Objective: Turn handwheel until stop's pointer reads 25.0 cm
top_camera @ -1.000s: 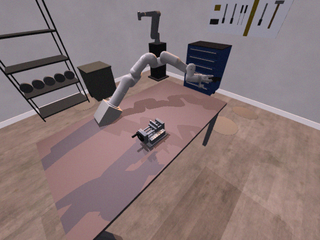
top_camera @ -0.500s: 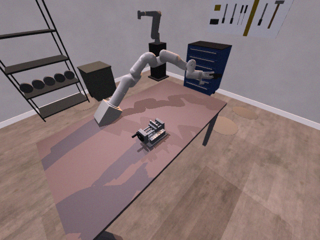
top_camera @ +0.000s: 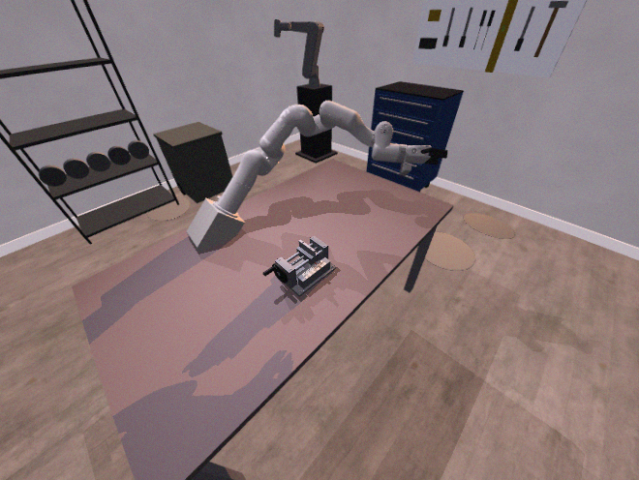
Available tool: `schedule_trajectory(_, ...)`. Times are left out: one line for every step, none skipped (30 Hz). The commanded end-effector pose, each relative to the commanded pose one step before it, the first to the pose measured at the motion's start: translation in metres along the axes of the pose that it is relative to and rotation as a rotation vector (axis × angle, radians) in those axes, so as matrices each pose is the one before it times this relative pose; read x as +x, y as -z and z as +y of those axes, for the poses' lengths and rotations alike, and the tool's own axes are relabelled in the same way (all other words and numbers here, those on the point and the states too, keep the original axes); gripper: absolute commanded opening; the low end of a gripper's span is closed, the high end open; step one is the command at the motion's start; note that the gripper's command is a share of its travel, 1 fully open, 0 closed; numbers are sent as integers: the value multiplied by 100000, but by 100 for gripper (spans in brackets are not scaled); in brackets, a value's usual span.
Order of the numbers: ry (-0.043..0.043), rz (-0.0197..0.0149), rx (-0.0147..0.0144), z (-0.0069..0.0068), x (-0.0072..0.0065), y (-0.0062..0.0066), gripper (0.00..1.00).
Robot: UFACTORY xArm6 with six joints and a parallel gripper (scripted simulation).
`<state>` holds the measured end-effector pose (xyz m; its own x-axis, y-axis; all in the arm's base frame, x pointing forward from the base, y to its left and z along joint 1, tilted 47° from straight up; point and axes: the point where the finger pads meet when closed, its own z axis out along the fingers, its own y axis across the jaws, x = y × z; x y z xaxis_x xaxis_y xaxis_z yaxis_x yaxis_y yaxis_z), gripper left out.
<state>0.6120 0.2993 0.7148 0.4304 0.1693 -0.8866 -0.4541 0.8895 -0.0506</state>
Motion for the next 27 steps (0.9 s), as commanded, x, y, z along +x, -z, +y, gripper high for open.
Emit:
schedule_trajectory(10415,14,-687,-3348,2018,-147,100)
schedule_trajectory(4573,738,-378,-1284,1214,108,100)
schedule_trajectory(4837,935,-638,-1297,1387,170,100)
schedule_trajectory(0,0,0,0,0,0,100)
schedule_trajectory(0,0,0,0,0,0,100)
schedule_trajectory(5038,1158,-949,-1277,1568,246,100)
schedule_trajectory(0,0,0,0,0,0,100)
schedule_trajectory(5167,1401,-1310,-1222,1756,335,100)
schedule_trajectory(0,0,0,0,0,0,100)
schedule_trajectory(0,0,0,0,0,0,100)
schedule_trajectory(5217,1659,-1717,-1131,1946,435,100)
schedule_trajectory(0,0,0,0,0,0,100)
schedule_trajectory(0,0,0,0,0,0,100)
schedule_trajectory(5179,1926,-2162,-1002,2134,546,100)
schedule_trajectory(0,0,0,0,0,0,100)
schedule_trajectory(5051,2193,-2638,-837,2316,664,100)
schedule_trajectory(0,0,0,0,0,0,100)
schedule_trajectory(0,0,0,0,0,0,100)
schedule_trajectory(4830,2450,-3133,-636,2486,787,100)
schedule_trajectory(0,0,0,0,0,0,100)
schedule_trajectory(0,0,0,0,0,0,100)
schedule_trajectory(4518,2687,-3636,-404,2639,910,100)
schedule_trajectory(0,0,0,0,0,0,100)
schedule_trajectory(0,0,0,0,0,0,100)
schedule_trajectory(4121,2895,-4133,-145,2770,1028,100)
schedule_trajectory(0,0,0,0,0,0,100)
schedule_trajectory(0,0,0,0,0,0,100)
